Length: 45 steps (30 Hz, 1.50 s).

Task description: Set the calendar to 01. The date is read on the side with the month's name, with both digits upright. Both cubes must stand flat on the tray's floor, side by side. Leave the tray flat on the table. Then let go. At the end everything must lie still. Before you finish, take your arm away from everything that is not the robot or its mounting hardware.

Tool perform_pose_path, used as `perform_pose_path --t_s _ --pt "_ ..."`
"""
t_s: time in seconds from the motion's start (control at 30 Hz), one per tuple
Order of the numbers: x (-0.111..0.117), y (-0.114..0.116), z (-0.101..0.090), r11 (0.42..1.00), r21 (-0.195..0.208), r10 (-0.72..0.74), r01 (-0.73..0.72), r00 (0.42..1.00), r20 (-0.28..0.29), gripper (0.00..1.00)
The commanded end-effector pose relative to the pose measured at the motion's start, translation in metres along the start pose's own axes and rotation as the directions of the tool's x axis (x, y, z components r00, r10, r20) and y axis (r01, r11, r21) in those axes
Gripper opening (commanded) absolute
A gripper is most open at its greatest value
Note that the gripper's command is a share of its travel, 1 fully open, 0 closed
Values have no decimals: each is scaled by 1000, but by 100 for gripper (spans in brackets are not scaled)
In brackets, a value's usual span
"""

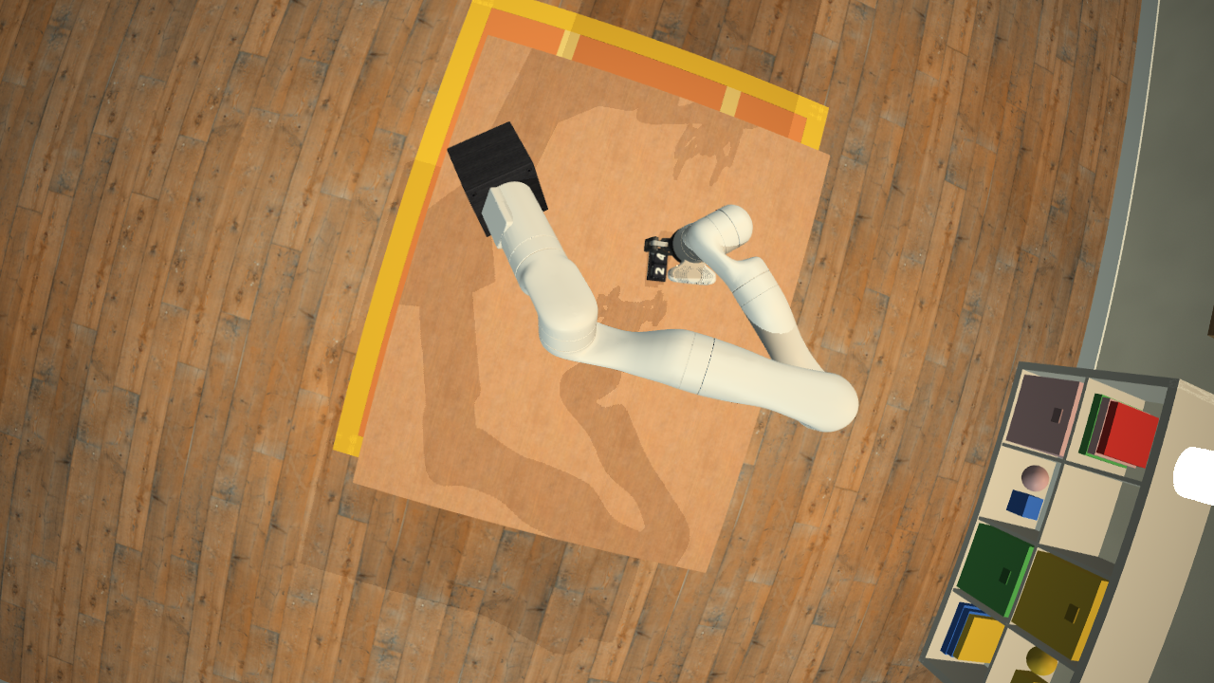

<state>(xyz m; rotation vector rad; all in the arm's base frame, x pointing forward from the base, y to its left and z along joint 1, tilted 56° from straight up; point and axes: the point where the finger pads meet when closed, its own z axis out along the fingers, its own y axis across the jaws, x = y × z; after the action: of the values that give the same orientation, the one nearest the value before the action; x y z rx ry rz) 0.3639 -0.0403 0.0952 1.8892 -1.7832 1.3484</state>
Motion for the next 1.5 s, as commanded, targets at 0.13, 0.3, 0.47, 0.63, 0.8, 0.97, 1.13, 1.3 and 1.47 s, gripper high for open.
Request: perform_pose_path --t_s 0.13,0.3,0.47,0.63,0.8,0.97,1.13,1.3,1.47 --pt "-1 0 -1 1000 4 -7 7 1000 2 100" --pt "-1 0 -1 1000 5 -9 9 1000 3 100" --pt "-1 0 -1 1000 5 -9 9 1000 3 100" --pt "-1 0 -1 1000 5 -9 9 1000 3 100" --pt "-1 0 0 1000 5 -9 9 1000 3 100" --pt "-2 1 37 1000 6 -8 8 1000 1 100" --pt "-2 2 47 1000 5 -9 9 1000 2 48" --pt "-2 2 47 1000 5 -9 9 1000 2 48" --pt "-2 2 47 1000 5 -9 9 1000 2 48"
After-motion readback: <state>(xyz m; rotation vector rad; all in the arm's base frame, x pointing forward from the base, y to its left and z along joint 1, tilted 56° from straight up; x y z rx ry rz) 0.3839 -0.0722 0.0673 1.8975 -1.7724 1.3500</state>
